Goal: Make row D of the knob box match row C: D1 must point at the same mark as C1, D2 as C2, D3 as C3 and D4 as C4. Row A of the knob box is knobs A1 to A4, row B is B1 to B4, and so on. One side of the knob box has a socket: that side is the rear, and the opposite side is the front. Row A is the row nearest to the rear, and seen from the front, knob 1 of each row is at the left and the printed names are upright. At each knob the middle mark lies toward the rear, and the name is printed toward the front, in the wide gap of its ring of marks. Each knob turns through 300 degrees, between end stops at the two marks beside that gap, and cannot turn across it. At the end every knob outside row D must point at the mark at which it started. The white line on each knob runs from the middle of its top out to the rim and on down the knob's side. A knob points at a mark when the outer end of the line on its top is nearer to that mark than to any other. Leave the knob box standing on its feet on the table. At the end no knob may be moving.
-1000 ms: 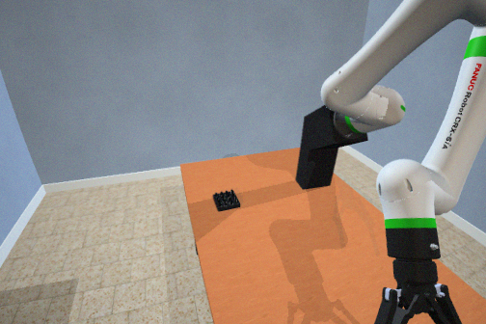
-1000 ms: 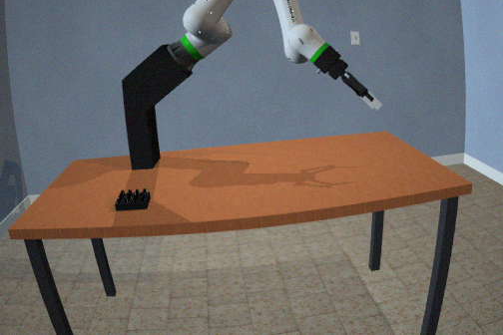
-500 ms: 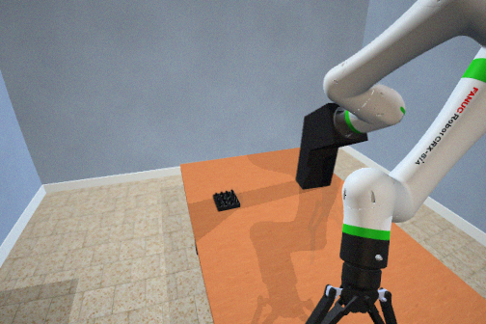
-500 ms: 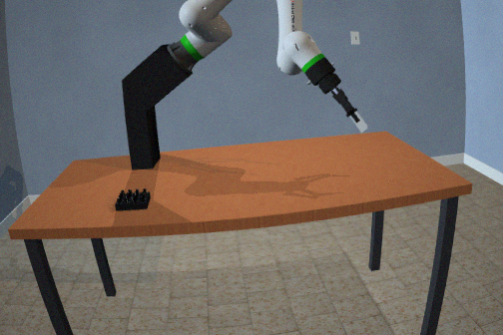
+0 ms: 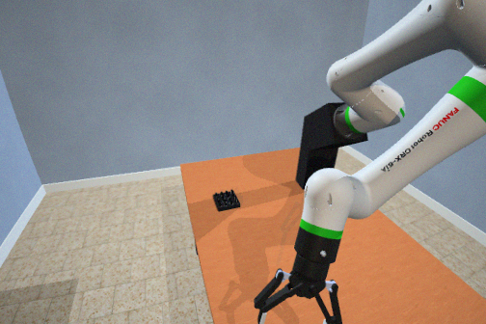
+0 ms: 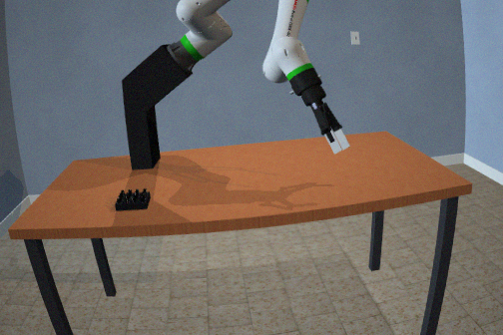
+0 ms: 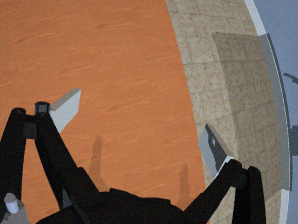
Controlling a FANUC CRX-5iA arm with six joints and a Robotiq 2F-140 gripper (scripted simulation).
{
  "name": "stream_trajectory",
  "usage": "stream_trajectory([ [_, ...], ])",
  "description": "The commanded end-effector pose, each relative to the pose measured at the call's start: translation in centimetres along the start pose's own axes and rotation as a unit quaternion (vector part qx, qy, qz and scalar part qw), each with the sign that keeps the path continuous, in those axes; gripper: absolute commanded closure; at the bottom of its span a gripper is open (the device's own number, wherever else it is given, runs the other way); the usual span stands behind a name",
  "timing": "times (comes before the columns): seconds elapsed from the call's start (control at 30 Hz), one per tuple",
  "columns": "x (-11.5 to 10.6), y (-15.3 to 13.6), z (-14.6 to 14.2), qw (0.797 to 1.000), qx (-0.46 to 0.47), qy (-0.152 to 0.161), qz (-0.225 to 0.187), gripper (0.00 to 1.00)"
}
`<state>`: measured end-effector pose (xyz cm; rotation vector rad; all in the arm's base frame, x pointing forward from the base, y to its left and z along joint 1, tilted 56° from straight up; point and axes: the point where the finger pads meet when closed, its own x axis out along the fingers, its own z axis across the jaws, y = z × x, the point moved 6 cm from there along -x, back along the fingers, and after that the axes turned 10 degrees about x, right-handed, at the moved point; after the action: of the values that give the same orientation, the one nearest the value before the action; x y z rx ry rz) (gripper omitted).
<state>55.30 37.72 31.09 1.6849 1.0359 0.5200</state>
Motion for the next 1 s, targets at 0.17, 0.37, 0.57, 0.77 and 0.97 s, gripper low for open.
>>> stream_trajectory([
  [0.17, 0.4, -4.2, 7.2, 0.998, 0.046, -0.028, -0.045, 0.0],
  [0.37, 0.0, -7.1, 11.3, 0.993, 0.08, -0.045, -0.07, 0.0],
  [0.57, -0.7, -10.1, 15.1, 0.987, 0.115, -0.061, -0.092, 0.0],
  [0.77, -1.9, -13.4, 18.9, 0.978, 0.155, -0.077, -0.115, 0.0],
  [0.97, -3.3, -16.8, 22.2, 0.967, 0.196, -0.091, -0.135, 0.0],
])
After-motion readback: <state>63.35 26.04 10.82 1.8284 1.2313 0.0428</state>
